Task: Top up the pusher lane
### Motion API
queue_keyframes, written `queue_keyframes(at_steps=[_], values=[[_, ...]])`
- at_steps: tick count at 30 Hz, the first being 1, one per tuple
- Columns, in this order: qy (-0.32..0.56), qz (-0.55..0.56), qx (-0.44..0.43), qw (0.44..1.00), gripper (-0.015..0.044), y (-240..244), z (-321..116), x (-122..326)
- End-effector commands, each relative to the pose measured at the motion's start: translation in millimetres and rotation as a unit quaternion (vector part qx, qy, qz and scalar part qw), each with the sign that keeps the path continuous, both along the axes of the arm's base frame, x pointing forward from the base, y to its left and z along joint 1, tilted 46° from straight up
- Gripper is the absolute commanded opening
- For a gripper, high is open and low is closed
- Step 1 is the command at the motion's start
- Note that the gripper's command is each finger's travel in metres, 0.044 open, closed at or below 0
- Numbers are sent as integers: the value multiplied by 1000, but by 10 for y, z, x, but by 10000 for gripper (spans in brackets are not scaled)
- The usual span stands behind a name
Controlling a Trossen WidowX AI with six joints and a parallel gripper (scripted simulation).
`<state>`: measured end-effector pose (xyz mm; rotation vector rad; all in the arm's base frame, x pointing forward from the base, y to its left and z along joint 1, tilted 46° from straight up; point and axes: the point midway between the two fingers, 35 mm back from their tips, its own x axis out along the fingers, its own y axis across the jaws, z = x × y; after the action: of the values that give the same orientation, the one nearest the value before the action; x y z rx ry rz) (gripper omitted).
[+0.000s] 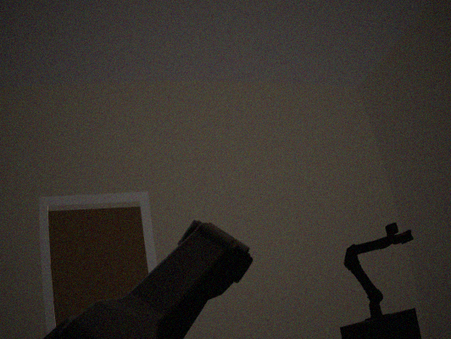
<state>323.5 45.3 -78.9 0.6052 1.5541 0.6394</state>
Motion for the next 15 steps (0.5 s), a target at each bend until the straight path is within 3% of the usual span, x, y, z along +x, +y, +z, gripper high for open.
queue_keyframes(at_steps=[1,15], values=[[-12,-4,2,1000,0,-6,22,78],[-12,-4,2,1000,0,5,11,77]])
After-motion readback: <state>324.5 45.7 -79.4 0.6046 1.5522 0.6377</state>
